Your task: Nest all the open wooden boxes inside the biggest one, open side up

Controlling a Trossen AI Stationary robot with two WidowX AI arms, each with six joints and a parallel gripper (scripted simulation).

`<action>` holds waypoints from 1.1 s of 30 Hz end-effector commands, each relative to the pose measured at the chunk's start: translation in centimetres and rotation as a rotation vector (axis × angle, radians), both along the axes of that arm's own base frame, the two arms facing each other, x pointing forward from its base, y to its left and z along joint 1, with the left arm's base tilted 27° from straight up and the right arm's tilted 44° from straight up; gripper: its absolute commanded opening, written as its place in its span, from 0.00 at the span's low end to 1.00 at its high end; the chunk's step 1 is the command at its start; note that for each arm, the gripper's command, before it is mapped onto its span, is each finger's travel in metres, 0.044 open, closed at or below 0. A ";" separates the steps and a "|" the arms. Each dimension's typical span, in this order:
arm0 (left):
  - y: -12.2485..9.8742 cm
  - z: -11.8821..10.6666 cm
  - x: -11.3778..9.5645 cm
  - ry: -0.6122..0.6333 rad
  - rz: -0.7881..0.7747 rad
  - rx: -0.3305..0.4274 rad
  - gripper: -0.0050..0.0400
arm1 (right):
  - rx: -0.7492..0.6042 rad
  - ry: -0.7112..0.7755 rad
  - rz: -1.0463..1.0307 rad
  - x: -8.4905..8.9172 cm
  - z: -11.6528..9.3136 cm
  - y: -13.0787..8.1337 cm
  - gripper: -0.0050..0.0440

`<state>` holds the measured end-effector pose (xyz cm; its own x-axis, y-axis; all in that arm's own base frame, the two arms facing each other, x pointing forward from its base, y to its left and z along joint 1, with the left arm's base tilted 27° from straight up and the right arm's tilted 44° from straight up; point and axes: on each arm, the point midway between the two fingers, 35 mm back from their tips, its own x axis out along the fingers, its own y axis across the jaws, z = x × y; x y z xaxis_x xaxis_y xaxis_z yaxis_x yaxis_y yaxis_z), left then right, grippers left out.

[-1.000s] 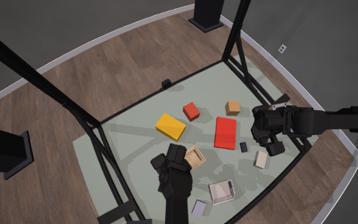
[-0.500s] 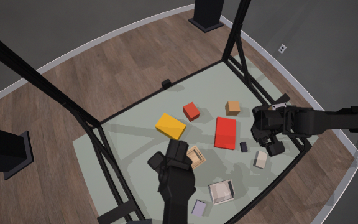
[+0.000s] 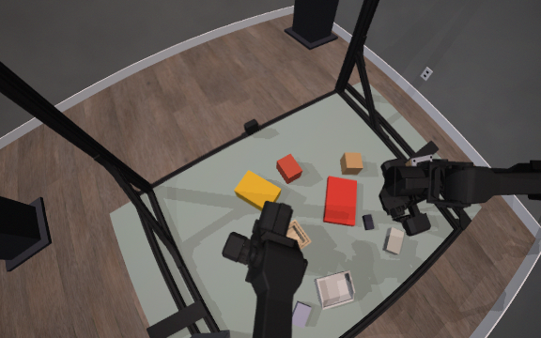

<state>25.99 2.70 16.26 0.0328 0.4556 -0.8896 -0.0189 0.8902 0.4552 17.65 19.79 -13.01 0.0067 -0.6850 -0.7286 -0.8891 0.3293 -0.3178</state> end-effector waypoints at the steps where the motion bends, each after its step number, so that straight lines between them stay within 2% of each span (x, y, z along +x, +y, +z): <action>1: 0.0 0.0 0.0 0.000 0.000 0.000 1.00 | -0.009 0.080 0.080 0.4 -0.3 0.2 0.10; 33: 0.0 0.0 0.0 0.000 0.000 0.000 1.00 | -0.011 0.731 0.766 3.5 -0.8 3.0 0.10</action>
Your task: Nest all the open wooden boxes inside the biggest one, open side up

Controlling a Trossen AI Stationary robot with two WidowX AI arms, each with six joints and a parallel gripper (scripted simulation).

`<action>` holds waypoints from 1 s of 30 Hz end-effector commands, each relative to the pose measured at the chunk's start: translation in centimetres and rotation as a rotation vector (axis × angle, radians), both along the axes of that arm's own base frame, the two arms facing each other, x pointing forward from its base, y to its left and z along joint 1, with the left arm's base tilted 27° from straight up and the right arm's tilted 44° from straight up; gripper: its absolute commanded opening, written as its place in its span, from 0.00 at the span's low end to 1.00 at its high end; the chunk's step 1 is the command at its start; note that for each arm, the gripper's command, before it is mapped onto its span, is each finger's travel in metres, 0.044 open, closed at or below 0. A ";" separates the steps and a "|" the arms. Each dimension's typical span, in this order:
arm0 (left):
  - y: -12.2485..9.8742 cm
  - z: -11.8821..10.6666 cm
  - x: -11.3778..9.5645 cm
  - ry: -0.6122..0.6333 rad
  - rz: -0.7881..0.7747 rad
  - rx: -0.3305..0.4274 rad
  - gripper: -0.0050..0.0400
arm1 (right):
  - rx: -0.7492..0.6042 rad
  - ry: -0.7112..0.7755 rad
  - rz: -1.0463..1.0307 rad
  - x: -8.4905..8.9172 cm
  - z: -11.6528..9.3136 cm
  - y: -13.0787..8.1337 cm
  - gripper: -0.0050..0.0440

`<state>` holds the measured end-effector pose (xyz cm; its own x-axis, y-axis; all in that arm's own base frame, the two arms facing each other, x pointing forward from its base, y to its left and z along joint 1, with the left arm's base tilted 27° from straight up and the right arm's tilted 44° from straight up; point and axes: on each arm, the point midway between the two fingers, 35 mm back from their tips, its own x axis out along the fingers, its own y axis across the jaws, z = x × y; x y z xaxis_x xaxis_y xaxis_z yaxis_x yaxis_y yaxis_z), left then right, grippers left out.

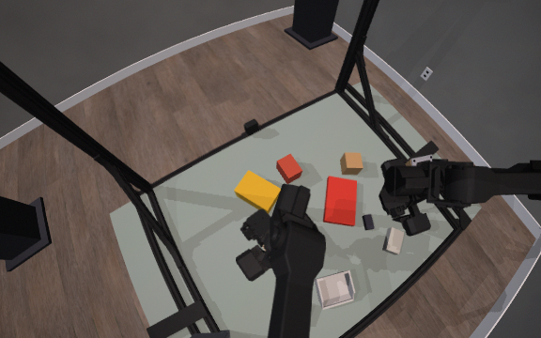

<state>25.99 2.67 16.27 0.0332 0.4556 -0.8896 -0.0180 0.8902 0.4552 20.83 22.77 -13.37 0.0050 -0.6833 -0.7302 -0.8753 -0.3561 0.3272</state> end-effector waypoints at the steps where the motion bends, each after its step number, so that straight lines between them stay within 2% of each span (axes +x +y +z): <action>1: 0.0 0.0 0.0 0.000 0.001 0.000 1.00 | -0.010 0.079 0.080 0.4 -0.4 0.1 0.10; 26: 0.0 0.0 0.0 0.000 0.001 0.000 1.00 | -0.011 0.613 0.644 2.9 -0.6 1.8 0.10; 30: 0.0 0.0 0.0 0.000 0.001 0.000 1.00 | -0.011 0.660 0.694 3.1 -0.6 1.9 0.10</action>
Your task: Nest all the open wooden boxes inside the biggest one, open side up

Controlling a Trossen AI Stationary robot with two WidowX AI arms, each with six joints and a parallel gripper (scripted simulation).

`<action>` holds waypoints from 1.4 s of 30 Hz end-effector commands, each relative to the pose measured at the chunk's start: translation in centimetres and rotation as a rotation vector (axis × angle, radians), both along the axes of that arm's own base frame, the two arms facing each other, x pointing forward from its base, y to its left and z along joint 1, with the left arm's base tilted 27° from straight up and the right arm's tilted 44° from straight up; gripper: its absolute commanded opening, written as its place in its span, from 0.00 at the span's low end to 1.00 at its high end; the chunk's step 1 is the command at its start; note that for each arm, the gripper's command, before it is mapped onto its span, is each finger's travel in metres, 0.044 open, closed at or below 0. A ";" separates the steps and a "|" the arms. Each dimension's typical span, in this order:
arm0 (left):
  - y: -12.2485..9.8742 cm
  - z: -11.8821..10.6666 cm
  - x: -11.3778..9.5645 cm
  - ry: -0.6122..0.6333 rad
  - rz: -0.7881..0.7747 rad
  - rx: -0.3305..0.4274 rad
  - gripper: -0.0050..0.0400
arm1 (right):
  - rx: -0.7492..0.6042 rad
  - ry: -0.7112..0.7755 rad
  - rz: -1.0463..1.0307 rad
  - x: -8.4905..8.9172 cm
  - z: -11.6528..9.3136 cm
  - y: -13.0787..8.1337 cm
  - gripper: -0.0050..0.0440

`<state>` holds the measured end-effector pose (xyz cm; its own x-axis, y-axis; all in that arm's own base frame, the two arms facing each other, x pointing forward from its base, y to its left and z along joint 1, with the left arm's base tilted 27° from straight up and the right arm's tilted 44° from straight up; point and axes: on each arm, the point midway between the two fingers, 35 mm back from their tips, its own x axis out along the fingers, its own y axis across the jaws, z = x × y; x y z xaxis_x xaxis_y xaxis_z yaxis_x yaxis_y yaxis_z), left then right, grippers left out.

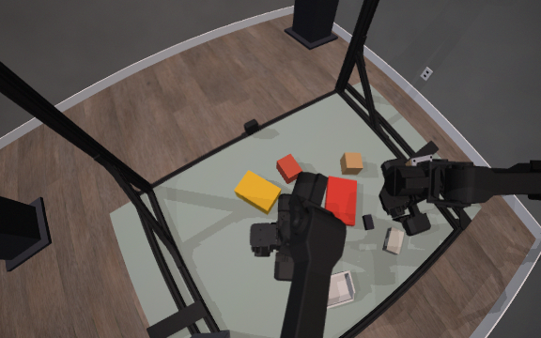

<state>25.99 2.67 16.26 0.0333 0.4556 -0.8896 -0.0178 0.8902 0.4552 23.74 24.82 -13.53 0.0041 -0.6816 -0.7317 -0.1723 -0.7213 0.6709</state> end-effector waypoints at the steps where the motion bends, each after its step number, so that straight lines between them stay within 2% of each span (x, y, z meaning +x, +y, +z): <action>1: 0.0 0.0 0.0 0.000 0.001 0.000 1.00 | -0.011 0.070 0.069 0.3 -0.5 -0.1 0.10; 13: 0.0 0.0 0.0 0.000 0.001 0.000 1.00 | -0.012 0.348 0.364 1.5 -0.5 0.6 0.10; 20: 0.0 0.0 0.0 0.000 0.001 0.000 1.00 | -0.012 0.448 0.470 1.9 -0.5 0.8 0.10; 25: 0.0 -0.1 0.1 -0.004 -0.001 0.002 1.00 | -0.012 0.452 0.474 1.9 -0.5 0.8 0.10; 30: -0.7 -2.0 2.4 -0.122 -0.062 0.042 1.00 | -0.012 0.452 0.474 1.9 -0.5 0.8 0.10; 32: -0.7 -2.0 2.4 -0.122 -0.062 0.042 1.00 | -0.012 0.452 0.474 1.9 -0.5 0.8 0.10; 42: -2.7 -5.1 6.1 -0.395 -0.170 0.125 1.00 | -0.012 0.452 0.474 1.9 -0.5 0.8 0.10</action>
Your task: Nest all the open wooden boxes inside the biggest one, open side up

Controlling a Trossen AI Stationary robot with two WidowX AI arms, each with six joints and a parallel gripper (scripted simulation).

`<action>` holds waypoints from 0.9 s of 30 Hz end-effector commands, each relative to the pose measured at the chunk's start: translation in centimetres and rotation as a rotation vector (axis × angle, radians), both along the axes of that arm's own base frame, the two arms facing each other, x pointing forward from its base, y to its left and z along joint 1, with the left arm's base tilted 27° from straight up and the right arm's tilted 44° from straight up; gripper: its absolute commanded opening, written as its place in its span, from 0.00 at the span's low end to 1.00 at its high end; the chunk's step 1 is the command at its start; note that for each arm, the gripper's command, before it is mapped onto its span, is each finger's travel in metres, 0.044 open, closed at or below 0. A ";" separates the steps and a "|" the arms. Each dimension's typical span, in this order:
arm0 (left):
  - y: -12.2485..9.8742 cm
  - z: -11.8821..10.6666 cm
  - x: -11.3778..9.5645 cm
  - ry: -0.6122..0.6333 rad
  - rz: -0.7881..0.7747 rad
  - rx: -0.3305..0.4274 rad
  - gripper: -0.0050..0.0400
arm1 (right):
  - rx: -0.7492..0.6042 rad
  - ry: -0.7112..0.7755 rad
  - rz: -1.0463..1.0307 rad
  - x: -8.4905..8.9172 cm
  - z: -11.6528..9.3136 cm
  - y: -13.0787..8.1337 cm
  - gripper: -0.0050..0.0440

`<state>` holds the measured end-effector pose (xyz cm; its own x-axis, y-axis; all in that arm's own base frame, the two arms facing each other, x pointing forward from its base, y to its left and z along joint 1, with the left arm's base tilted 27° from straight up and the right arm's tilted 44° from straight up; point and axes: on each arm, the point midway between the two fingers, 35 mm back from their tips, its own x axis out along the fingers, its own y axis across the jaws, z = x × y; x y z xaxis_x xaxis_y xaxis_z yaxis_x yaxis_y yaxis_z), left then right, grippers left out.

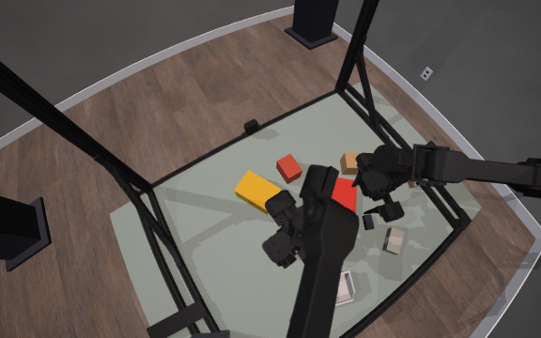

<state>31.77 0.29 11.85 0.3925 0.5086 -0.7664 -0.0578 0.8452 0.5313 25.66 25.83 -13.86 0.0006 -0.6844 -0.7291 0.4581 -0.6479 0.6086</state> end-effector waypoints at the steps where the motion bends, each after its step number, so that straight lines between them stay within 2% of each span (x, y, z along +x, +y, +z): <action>1: -0.5 -0.9 0.6 -0.082 -0.028 0.029 1.00 | -0.007 0.005 0.004 0.0 -0.2 -0.2 0.10; 5: -1.3 -1.6 1.3 -0.187 -0.056 0.053 1.00 | -0.007 0.005 0.004 0.0 -0.2 -0.2 0.10; 7: -1.3 -1.6 1.3 -0.187 -0.056 0.053 1.00 | -0.007 0.005 0.004 0.0 -0.2 -0.2 0.10; 14: -2.6 -2.3 1.6 -0.378 -0.088 0.083 1.00 | -0.007 0.005 0.004 0.0 -0.2 -0.2 0.10; 22: -3.5 -2.3 0.5 -0.587 -0.096 0.097 1.00 | -0.007 0.005 0.004 0.0 -0.2 -0.2 0.10; 24: -3.5 -2.3 0.5 -0.587 -0.096 0.097 1.00 | -0.007 0.005 0.004 0.0 -0.2 -0.2 0.10; 27: -3.6 -2.1 -0.3 -0.663 -0.091 0.097 1.00 | -0.007 0.005 0.004 0.0 -0.2 -0.2 0.10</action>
